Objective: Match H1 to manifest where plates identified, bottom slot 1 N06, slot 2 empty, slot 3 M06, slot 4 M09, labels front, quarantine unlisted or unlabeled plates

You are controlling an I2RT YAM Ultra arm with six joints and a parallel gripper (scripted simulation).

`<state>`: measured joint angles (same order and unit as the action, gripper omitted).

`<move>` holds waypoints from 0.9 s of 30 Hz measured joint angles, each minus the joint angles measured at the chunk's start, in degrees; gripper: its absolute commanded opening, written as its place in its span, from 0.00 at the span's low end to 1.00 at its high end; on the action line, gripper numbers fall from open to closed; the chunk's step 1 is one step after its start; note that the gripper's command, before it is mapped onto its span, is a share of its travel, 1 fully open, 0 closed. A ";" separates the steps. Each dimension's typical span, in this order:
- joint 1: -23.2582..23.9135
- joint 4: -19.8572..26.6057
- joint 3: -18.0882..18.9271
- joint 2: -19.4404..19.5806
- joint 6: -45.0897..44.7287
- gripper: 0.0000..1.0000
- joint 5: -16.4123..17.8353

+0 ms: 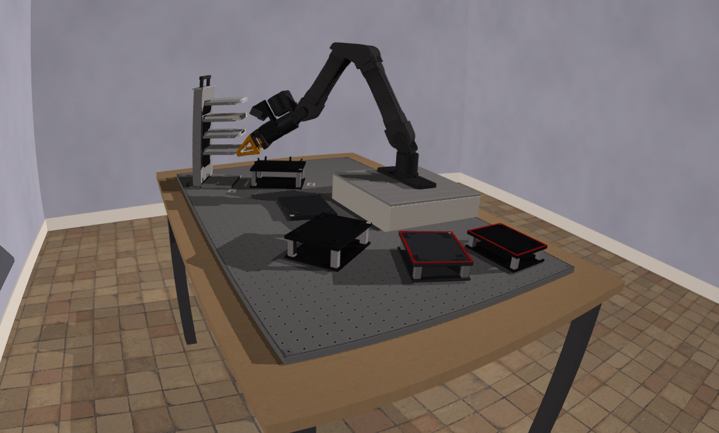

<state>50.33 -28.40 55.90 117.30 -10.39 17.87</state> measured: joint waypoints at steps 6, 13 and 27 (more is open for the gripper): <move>0.00 0.00 0.00 0.00 0.00 0.86 0.00; 0.00 0.00 0.00 0.00 0.00 0.86 0.00; 0.66 -0.81 -2.60 -1.64 -0.24 0.86 0.33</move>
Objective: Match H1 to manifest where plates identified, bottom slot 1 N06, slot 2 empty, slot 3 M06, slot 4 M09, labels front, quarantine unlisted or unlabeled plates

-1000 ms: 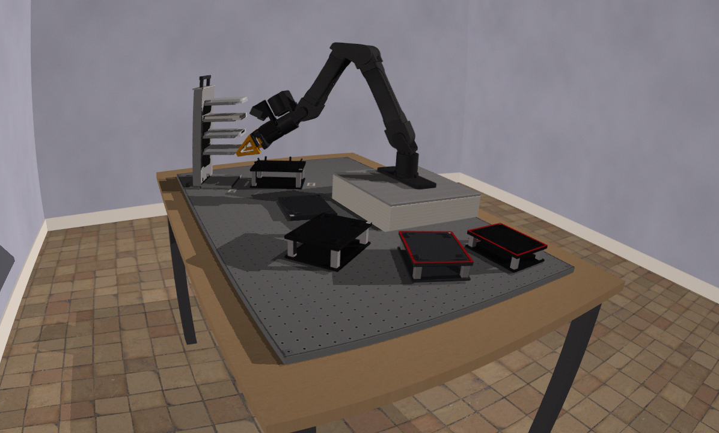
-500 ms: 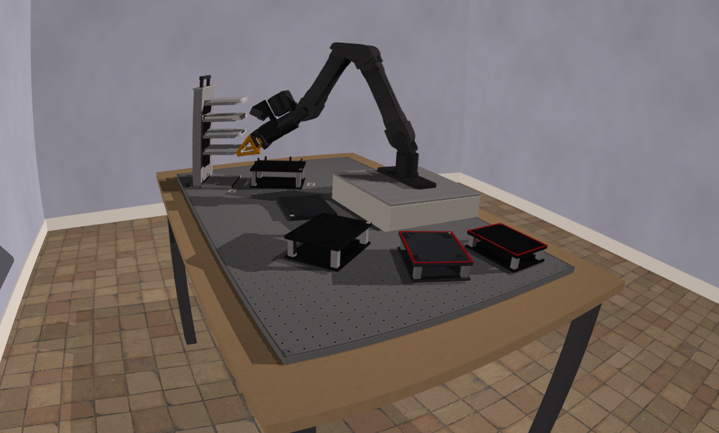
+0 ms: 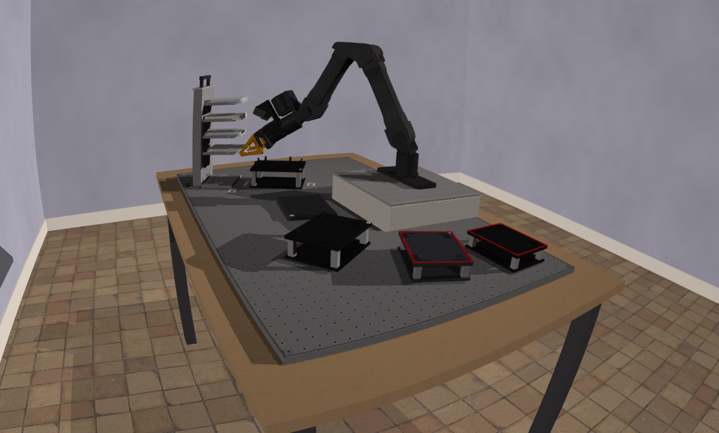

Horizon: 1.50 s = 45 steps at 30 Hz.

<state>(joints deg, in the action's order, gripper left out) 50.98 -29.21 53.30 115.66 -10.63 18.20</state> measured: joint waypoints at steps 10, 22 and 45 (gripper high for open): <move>0.81 -0.96 -3.19 -1.99 -0.46 0.86 0.70; 1.66 -1.90 -6.36 -4.00 -0.94 0.86 1.38; 3.63 -3.43 -12.48 -8.09 -2.05 0.86 2.99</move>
<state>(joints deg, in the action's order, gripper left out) 54.61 -32.64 40.82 107.57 -12.69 21.19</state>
